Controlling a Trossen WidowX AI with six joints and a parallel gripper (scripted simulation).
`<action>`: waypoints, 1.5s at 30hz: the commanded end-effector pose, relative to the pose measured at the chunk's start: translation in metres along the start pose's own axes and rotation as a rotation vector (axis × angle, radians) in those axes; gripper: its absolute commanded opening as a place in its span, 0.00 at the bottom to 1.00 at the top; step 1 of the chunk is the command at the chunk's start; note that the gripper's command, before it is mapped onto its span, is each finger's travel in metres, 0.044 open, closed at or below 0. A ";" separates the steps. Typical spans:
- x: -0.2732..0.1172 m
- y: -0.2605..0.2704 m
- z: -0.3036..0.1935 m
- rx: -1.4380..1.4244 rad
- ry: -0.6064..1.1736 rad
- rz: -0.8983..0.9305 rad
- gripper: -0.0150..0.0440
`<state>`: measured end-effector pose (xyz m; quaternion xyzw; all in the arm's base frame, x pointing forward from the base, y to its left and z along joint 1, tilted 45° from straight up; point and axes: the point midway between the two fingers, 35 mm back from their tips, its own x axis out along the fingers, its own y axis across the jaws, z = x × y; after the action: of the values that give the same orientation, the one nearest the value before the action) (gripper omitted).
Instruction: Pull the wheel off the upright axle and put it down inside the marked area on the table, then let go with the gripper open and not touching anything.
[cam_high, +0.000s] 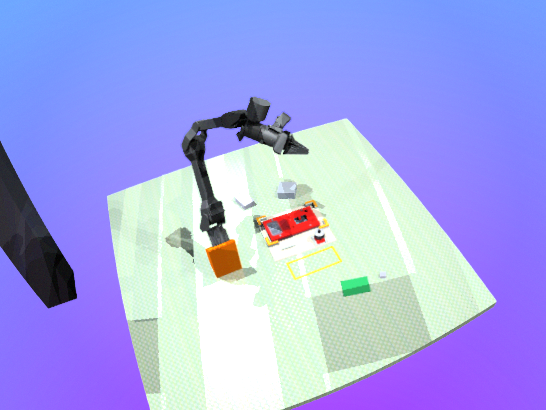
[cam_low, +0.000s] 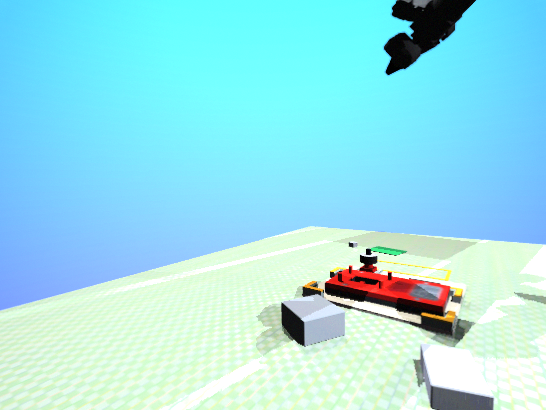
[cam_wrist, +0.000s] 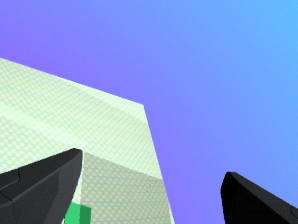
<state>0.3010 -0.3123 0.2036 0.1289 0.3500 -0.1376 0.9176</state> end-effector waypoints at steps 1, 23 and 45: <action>0.041 0.033 -0.022 -0.012 0.123 0.132 0.76; 0.145 0.195 -0.172 -0.053 0.779 0.618 0.76; 0.167 0.243 -0.223 -0.036 0.958 0.715 0.76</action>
<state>0.3673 -0.0512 -0.0255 0.2686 0.6597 0.2575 0.6529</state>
